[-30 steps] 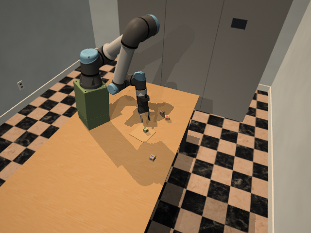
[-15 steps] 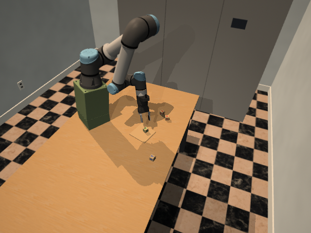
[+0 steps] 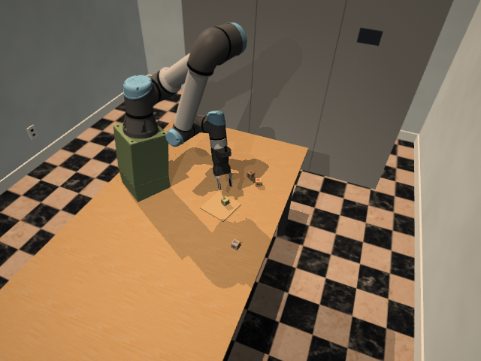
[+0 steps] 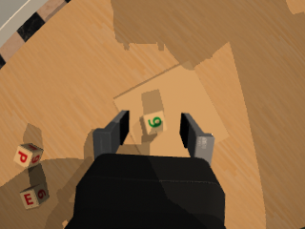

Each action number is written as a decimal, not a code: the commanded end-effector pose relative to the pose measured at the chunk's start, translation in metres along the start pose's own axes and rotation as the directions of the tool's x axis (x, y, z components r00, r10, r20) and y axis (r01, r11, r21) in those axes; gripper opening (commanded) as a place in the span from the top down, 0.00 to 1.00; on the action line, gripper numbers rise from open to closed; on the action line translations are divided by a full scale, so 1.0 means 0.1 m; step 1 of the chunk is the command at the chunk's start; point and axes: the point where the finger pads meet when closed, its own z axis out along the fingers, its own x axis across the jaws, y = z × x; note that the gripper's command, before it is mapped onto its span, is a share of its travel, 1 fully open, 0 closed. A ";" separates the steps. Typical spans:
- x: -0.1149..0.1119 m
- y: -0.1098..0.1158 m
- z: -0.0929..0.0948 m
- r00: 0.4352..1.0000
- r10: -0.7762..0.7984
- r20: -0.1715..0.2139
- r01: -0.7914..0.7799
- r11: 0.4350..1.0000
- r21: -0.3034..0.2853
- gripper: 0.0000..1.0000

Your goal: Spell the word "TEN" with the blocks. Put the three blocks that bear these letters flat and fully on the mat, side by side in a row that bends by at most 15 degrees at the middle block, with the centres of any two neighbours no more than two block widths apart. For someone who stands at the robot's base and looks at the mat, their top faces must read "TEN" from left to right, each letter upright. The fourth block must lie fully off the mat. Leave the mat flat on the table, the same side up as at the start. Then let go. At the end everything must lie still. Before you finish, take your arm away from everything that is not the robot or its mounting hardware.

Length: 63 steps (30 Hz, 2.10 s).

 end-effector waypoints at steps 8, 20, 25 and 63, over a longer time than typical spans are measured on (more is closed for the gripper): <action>-0.01 -0.28 0.12 1.000 0.000 0.000 0.000 1.000 -0.001 0.00; 0.36 -2.00 0.64 1.000 0.000 0.000 0.000 1.000 -0.001 0.00; 0.49 -2.27 0.69 1.000 0.000 0.001 0.000 1.000 0.001 0.00; 0.55 -2.40 0.70 1.000 0.000 0.001 0.000 1.000 0.002 0.00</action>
